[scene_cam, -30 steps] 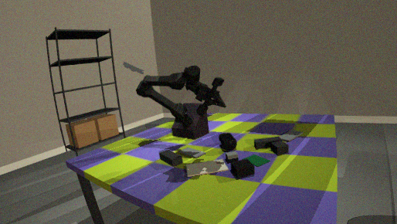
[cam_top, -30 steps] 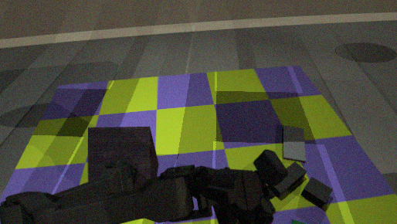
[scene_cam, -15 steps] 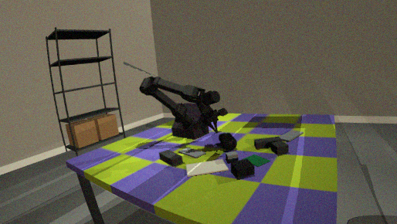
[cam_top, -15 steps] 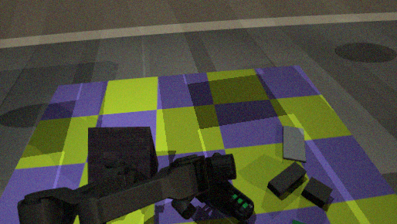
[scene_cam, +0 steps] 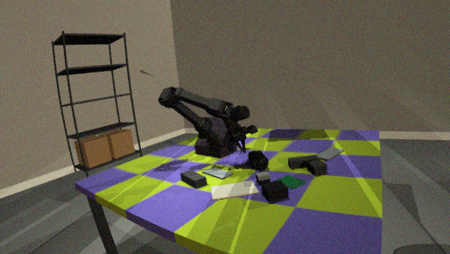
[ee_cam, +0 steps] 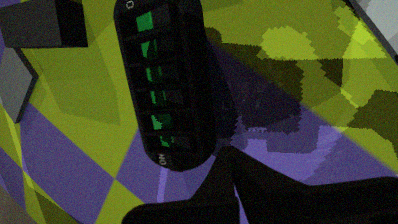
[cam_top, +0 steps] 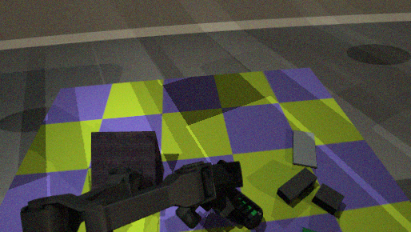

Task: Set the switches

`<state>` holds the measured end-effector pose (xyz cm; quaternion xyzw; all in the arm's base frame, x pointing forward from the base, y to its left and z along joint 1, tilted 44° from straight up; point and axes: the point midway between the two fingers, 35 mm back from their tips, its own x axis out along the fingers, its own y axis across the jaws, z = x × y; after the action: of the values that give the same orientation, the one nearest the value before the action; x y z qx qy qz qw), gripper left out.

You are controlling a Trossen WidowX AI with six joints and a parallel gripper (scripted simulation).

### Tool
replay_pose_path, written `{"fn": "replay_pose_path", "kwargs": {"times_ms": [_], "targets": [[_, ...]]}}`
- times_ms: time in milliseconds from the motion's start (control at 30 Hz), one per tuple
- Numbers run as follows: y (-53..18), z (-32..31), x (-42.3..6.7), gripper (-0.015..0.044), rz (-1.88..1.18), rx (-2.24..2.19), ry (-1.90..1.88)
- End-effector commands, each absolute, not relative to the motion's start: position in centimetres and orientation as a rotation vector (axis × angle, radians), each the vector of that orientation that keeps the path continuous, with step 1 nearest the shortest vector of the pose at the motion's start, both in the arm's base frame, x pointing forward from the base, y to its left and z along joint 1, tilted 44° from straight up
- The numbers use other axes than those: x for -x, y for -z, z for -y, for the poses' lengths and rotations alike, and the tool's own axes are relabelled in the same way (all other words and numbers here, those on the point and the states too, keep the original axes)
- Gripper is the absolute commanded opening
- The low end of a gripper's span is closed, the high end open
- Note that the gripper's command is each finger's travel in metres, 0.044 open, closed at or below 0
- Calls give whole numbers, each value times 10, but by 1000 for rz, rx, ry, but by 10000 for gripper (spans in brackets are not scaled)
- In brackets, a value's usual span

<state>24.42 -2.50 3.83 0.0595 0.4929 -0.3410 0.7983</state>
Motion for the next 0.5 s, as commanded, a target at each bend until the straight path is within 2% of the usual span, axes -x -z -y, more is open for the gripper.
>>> {"fn": "replay_pose_path", "kwargs": {"times_ms": [0,467], "targets": [[-31,31,-243,0,-1068,-118,736],[-15,47,-246,0,-1072,-115,739]]}}
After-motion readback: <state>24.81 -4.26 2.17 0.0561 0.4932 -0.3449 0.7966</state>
